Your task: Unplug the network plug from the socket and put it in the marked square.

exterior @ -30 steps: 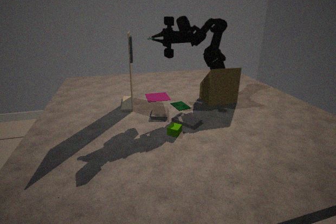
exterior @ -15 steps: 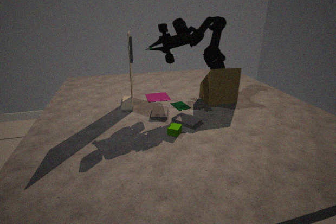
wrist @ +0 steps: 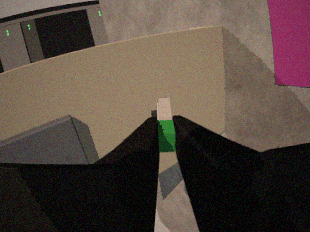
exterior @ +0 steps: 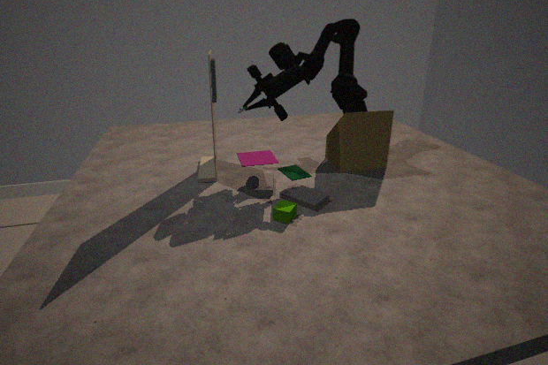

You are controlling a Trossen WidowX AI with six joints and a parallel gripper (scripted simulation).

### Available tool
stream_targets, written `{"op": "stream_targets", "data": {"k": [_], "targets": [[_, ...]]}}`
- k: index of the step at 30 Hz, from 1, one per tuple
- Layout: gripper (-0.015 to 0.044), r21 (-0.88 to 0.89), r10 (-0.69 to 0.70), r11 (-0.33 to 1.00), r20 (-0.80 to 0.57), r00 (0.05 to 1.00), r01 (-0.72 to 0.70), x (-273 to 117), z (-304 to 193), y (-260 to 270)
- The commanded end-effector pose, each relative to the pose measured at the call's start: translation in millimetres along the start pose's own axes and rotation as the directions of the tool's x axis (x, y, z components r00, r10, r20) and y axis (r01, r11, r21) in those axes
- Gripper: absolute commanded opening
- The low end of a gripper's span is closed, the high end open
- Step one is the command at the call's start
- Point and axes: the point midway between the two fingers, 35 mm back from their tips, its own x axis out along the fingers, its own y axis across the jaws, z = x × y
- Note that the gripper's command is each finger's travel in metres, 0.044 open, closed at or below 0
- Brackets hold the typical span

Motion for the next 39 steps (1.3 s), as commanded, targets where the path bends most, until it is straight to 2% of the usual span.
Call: {"op": "stream_targets", "data": {"k": [1, 17, 39], "targets": [[0.0, 0.027, -0.081, 0.996, 0.047, 0.996, 0.08, 8.9, 7.5, -17.2], [0.0, 0.16, -0.369, 0.927, 0.232, 0.9, 0.339, 25.1, 40.9, -87.1], [0.0, 0.163, -0.374, 0.925, 0.232, 0.898, 0.343, 35.6, 42.0, -99.7]]}}
